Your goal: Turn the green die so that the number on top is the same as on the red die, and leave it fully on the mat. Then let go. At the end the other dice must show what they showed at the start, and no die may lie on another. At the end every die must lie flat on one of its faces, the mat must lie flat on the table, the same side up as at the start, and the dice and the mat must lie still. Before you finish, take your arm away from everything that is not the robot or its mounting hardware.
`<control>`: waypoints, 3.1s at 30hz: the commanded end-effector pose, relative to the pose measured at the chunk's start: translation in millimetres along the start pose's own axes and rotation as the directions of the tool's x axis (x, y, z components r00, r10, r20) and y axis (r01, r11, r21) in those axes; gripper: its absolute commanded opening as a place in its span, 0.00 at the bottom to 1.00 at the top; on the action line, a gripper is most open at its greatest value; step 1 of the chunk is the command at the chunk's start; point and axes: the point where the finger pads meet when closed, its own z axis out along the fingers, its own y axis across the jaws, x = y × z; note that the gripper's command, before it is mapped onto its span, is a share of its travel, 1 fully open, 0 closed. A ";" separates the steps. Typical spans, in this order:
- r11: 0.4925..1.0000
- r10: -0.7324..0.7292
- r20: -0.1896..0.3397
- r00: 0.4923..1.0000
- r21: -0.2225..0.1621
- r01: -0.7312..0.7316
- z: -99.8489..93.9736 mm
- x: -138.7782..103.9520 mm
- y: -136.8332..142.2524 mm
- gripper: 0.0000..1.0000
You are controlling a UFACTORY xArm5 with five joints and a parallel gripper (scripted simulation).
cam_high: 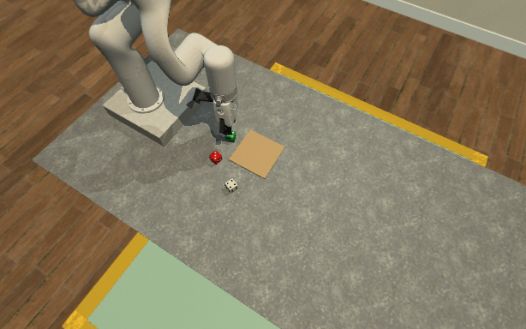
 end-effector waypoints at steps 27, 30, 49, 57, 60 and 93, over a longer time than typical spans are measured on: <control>1.000 0.000 0.003 1.000 0.001 0.000 29.5 -1.8 0.4 0.47; 1.000 0.000 0.003 1.000 0.001 0.000 29.9 -1.8 0.4 0.47; 1.000 0.000 0.003 1.000 0.001 0.000 29.9 -1.8 0.4 0.47; 1.000 0.000 0.003 1.000 0.001 0.000 29.9 -1.8 0.4 0.47; 1.000 0.000 0.003 1.000 0.001 0.000 29.9 -1.8 0.4 0.47; 1.000 0.000 0.003 1.000 0.001 0.000 29.9 -1.8 0.4 0.47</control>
